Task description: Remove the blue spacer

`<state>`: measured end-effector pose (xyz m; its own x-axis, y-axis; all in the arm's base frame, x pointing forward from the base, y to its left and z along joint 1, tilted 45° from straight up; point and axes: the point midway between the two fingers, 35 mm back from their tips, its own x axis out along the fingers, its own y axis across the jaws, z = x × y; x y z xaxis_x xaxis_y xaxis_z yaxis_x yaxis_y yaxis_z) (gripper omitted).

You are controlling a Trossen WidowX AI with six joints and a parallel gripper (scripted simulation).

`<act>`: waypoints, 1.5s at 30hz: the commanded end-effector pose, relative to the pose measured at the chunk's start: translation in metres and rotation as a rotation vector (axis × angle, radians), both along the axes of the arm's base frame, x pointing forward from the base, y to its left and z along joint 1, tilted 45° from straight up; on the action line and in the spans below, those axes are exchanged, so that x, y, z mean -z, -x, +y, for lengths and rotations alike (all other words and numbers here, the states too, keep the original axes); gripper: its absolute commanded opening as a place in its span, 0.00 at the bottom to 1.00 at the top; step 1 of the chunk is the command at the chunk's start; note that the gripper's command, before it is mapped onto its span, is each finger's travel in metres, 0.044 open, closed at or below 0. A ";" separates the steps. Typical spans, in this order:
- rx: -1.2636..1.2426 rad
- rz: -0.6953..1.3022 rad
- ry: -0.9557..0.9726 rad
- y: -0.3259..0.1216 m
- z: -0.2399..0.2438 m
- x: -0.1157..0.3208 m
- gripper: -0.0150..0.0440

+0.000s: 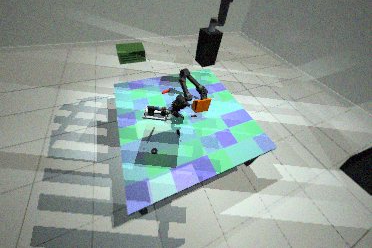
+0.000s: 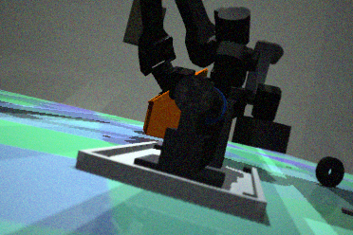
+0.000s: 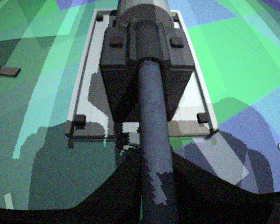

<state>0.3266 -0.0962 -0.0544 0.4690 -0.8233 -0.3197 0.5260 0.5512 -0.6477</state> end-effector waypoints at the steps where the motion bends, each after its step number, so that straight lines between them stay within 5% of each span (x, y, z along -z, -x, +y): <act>1: 0.004 -0.005 0.001 0.001 0.001 0.000 0.25; 45: 0.004 -0.004 0.001 0.005 0.003 0.001 0.25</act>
<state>0.3226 -0.0939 -0.0558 0.4688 -0.8233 -0.3200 0.5259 0.5512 -0.6478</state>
